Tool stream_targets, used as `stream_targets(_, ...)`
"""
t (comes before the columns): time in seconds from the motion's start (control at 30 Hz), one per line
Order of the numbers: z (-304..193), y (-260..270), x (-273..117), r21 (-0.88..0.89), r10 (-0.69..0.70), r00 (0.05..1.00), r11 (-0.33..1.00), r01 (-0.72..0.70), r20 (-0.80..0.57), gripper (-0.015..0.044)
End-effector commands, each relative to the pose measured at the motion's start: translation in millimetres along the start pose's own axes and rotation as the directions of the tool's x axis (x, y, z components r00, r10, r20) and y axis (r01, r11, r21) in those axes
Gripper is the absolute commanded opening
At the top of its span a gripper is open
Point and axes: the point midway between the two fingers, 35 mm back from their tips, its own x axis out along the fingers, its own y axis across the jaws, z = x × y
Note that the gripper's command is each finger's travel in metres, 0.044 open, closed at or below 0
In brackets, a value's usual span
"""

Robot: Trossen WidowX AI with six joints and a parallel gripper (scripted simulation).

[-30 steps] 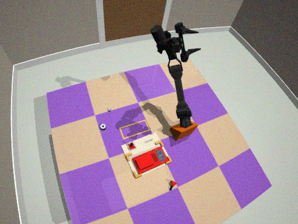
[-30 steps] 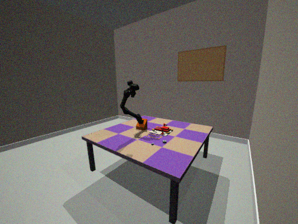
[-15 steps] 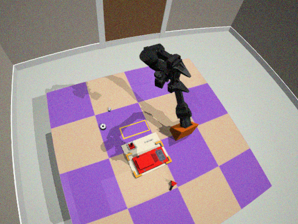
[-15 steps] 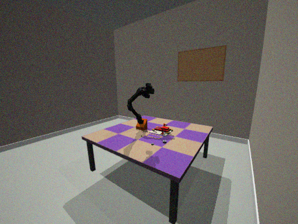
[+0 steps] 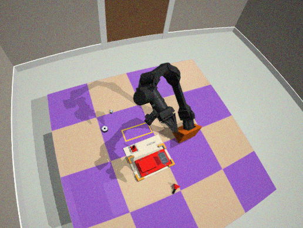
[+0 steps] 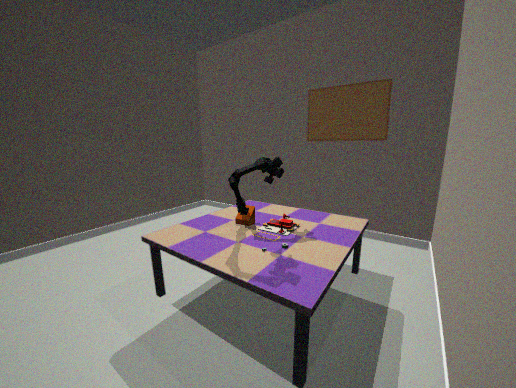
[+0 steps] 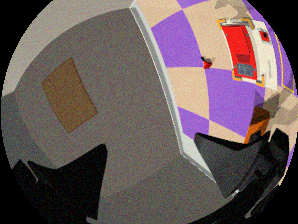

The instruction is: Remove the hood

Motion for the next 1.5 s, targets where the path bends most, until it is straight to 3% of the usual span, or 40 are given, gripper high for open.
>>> stream_targets(0.0,27,-22,23,0.030,-0.111,0.993,0.993,0.110,0.045,0.0440)
stream_targets(0.17,73,-63,53,0.054,-0.330,0.932,0.944,0.326,0.151,0.0440)
stream_targets(0.33,115,-112,77,0.075,-0.555,0.798,0.829,0.555,0.235,0.0440)
stream_targets(0.53,162,-183,95,0.083,-0.803,0.504,0.553,0.829,0.317,0.0440)
stream_targets(0.67,182,-219,100,0.069,-0.883,0.309,0.354,0.933,0.353,0.0440)
stream_targets(1.47,188,-232,104,0.068,-0.886,0.299,0.343,0.937,0.355,0.0440)
